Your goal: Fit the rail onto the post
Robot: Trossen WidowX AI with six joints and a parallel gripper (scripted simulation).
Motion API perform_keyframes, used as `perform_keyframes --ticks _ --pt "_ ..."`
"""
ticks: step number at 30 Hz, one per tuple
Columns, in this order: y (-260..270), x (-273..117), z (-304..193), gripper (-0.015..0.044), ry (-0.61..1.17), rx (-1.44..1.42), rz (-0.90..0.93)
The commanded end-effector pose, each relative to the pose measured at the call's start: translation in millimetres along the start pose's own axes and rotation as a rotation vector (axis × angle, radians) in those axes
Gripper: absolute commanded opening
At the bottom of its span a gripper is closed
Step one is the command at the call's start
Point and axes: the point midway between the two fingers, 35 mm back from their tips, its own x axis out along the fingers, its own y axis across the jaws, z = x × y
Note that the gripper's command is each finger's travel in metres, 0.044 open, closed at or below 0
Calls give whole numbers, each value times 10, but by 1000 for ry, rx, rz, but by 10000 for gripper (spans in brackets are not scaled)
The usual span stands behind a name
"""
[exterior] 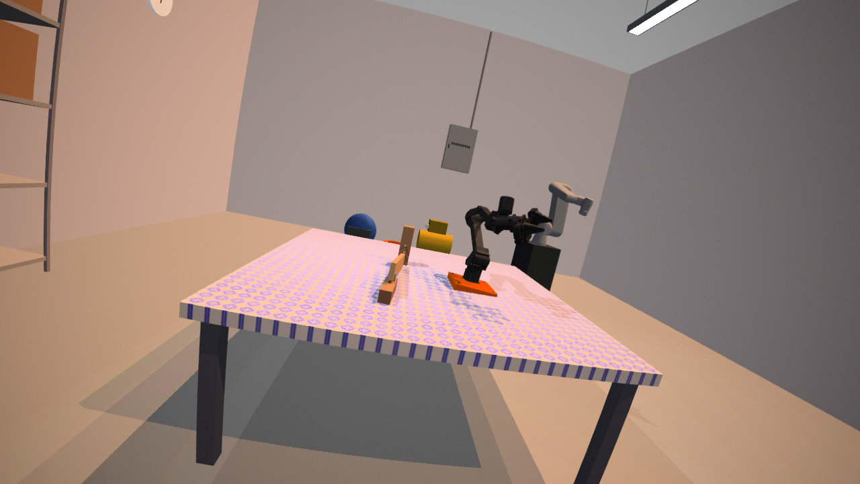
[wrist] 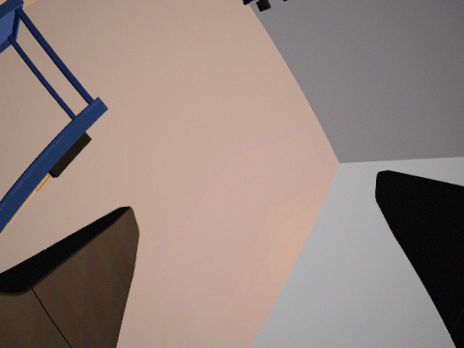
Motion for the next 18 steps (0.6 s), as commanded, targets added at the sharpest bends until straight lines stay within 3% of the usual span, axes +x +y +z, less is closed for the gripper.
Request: perform_keyframes --ticks 1,9,18 --pt "26 2 -8 426 0 7 11" --pt "1193 -201 -353 440 75 312 502" --pt "2363 -1214 -641 440 323 726 1063"
